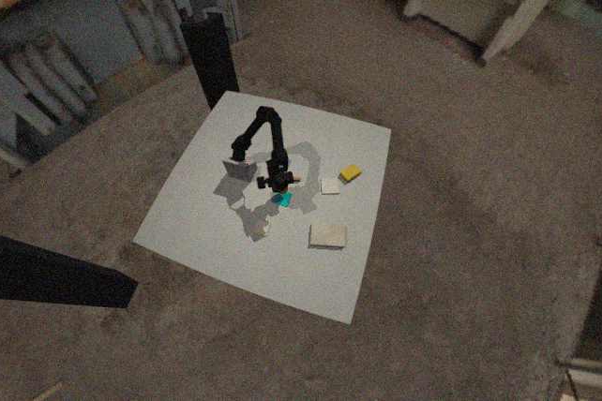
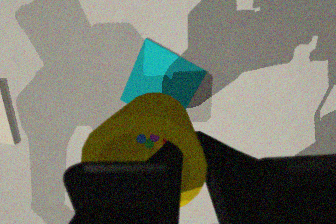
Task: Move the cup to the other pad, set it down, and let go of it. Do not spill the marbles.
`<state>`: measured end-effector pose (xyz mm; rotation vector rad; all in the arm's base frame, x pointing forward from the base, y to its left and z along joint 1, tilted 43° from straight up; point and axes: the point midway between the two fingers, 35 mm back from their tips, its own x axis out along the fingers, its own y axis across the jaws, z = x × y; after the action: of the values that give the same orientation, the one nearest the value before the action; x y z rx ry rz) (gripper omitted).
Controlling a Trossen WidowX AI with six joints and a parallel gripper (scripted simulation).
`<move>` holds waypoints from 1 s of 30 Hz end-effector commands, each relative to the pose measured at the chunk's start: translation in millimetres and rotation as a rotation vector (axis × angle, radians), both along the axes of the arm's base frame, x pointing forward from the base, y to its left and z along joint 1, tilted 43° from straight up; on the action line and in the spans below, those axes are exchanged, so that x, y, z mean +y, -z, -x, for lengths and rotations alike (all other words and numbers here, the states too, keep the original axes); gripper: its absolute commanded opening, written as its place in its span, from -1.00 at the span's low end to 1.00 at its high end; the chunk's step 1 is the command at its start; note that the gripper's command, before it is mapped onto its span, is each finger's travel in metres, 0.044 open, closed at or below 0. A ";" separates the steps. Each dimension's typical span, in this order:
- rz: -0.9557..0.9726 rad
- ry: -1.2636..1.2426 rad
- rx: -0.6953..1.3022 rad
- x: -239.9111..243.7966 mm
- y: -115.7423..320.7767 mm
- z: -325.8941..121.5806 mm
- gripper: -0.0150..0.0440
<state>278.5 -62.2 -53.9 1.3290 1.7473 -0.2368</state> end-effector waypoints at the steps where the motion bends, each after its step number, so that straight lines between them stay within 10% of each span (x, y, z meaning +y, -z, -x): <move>1: 0.006 -0.002 -0.001 -8.3 6.3 -4.6 -0.49; 30: 0.006 -0.002 -0.002 -3.2 38.7 -12.4 -0.49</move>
<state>293.3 -71.5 -86.1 1.3088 1.7375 -0.2384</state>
